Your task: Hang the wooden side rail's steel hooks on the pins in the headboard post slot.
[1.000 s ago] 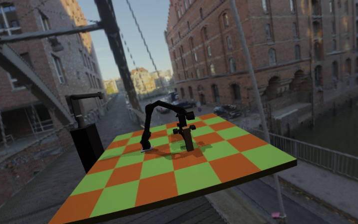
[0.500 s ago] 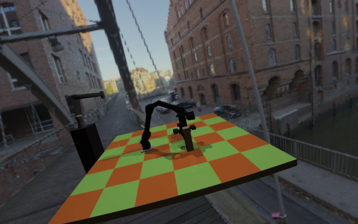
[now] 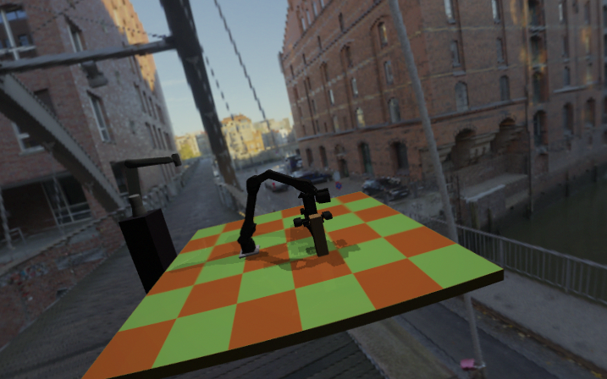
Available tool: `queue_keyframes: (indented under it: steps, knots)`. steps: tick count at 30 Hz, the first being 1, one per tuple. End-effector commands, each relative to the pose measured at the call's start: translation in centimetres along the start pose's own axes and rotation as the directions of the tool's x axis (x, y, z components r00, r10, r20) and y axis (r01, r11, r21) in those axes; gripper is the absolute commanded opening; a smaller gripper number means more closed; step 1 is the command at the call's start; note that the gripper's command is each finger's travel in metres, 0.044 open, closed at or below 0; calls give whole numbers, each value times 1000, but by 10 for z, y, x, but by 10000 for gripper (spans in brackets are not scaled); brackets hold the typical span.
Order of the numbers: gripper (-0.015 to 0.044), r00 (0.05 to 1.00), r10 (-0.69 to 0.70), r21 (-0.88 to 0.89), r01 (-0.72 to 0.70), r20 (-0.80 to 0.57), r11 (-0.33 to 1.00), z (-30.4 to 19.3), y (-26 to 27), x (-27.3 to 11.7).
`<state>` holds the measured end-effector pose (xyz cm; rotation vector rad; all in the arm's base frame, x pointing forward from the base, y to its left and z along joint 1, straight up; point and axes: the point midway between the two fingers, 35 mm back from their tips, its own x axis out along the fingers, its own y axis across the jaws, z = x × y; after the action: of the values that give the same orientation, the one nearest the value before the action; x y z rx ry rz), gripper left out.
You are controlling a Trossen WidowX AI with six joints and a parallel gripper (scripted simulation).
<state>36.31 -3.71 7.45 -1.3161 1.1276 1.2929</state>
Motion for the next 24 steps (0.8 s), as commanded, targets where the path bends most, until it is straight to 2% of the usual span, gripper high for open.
queue_keyframes:
  steps: [1, 24]
  knots:
    - [0, 1000, -6, -1, 6, -1, 1000, -1, -1, -1]
    - [0, 1000, -6, -1, 6, -1, 1000, -3, -1, -1]
